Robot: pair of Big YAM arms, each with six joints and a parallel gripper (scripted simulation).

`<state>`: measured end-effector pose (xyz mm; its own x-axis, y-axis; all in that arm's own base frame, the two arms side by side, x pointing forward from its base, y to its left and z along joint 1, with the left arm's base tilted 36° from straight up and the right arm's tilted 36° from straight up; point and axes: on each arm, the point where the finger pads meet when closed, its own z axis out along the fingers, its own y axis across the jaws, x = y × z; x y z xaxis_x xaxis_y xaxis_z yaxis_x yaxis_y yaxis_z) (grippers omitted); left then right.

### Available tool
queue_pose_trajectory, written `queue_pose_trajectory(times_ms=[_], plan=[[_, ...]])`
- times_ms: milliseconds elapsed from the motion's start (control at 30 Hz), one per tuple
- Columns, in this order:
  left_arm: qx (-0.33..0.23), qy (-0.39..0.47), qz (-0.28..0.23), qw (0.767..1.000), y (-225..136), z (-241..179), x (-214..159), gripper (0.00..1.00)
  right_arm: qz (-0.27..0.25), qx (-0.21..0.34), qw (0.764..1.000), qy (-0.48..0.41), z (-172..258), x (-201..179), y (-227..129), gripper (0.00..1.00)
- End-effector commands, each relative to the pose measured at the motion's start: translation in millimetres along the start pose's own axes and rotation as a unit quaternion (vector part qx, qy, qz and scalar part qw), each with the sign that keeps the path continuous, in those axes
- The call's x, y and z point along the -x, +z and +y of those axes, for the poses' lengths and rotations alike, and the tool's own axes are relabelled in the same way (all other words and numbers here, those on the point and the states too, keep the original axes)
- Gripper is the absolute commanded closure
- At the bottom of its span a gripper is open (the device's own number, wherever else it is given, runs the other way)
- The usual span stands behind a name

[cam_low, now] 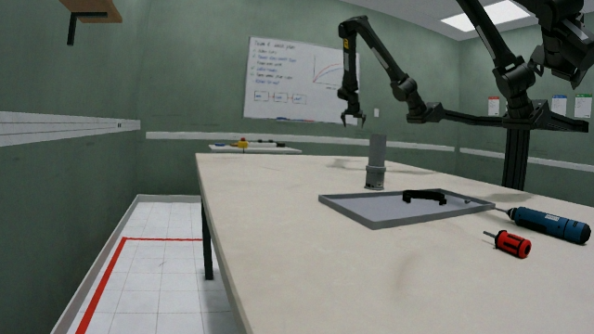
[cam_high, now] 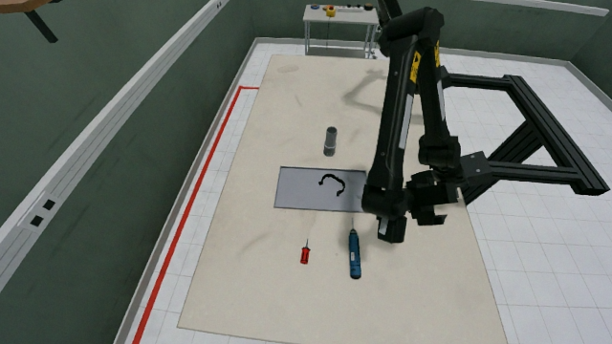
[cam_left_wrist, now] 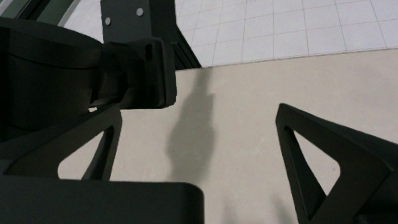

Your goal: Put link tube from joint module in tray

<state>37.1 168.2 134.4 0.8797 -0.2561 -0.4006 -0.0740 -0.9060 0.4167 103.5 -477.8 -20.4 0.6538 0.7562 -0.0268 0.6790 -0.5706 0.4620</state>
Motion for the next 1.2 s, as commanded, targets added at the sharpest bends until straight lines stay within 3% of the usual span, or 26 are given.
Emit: queue_pose_trajectory(times_ms=[0, 567, 767, 1033, 1100, 1167], plan=[[-0.002, -0.003, 0.001, 1.0, -2, -1, 1, 0.0, -0.009, 0.008, 1.0, 0.001, 6, 8, -6, 0.0], [-0.002, -0.003, 0.001, 1.0, -2, -1, 1, 0.0, -0.009, 0.008, 1.0, 0.001, 6, 8, -6, 0.0], [-0.057, 0.094, -0.007, 0.994, -2, -13, -19, 0.0, 0.01, 0.024, 0.992, -0.125, 40, -36, -19, 0.0], [-0.159, 0.228, -0.028, 0.96, -14, -36, -62, 0.0, 0.034, 0.071, 0.953, -0.294, 101, -111, -48, 0.0], [-0.159, 0.228, -0.028, 0.96, -14, -36, -62, 0.0, 0.034, 0.071, 0.953, -0.294, 101, -111, -48, 0.0], [-0.186, 0.268, -0.035, 0.945, -19, -41, -76, 0.0, 0.041, 0.084, 0.935, -0.341, 113, -135, -57, 0.0]])
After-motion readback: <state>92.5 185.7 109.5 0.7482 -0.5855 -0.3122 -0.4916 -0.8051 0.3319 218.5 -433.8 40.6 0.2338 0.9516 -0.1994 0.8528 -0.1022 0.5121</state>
